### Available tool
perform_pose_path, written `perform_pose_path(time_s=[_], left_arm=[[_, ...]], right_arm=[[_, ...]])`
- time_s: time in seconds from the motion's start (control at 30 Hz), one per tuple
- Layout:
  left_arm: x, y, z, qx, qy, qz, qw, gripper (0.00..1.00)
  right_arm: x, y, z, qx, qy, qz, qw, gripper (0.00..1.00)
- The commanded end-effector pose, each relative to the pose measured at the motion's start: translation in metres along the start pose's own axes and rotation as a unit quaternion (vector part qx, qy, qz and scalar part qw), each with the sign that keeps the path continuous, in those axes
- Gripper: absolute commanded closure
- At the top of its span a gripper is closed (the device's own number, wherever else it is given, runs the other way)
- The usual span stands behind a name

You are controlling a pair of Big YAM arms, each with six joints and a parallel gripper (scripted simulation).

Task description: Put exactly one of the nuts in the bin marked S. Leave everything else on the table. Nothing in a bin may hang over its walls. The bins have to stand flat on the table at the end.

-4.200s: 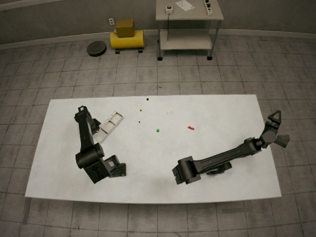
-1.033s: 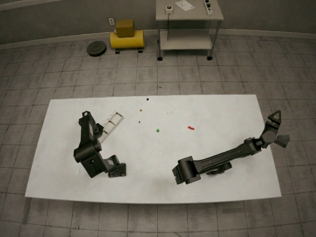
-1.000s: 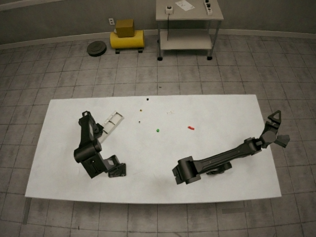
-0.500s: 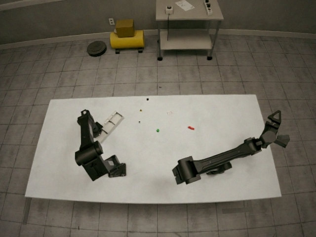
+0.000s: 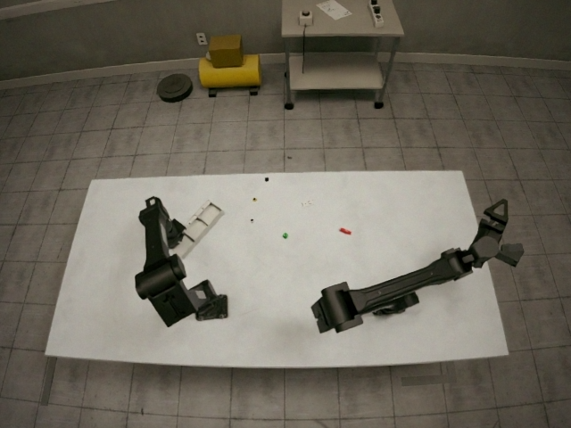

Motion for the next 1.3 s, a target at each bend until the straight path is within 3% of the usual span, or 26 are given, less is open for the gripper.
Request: perform_pose_path(time_s=[0.0,0.2,0.37,0.4,0.67,0.77,1.0,1.27], left_arm=[[-0.032,-0.014,0.016,0.010,-0.025,-0.020,0.999,0.91],[-0.048,-0.014,0.016,0.010,-0.026,-0.020,0.999,0.91],[-0.040,-0.017,0.019,0.010,-0.019,-0.015,1.000,0.91],[-0.057,-0.015,0.016,0.010,-0.026,-0.020,0.999,0.91],[-0.127,-0.012,0.013,0.010,-0.028,-0.021,0.999,0.91],[-0.130,-0.013,0.014,0.010,-0.020,-0.016,1.000,0.91],[-0.195,-0.009,0.009,0.010,-0.028,-0.022,0.999,0.91],[-0.180,-0.009,0.009,0.010,-0.007,-0.006,1.000,0.91]], right_arm=[[-0.001,0.001,0.006,-0.003,-0.007,-0.001,1.000,0.00],[-0.001,0.001,0.006,-0.003,-0.007,-0.001,1.000,0.00],[-0.001,0.001,0.006,-0.003,-0.007,-0.001,1.000,0.00],[-0.001,0.001,0.006,-0.003,-0.007,-0.001,1.000,0.00],[-0.001,0.001,0.006,-0.003,-0.007,-0.001,1.000,0.00],[-0.001,0.001,0.006,-0.003,-0.007,-0.001,1.000,0.00],[-0.001,0.001,0.006,-0.003,-0.007,-0.001,1.000,0.00],[-0.001,0.001,0.006,-0.003,-0.007,-0.001,1.000,0.00]])
Point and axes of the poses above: on each arm, the point where the finger pads meet when closed, its own x axis out along the fingers, its own y axis across the jaws, z = x × y, the point moved 6 cm from there along -x, back along the fingers, and after that the axes turned 14 degrees about -x, right-handed, at the moved point
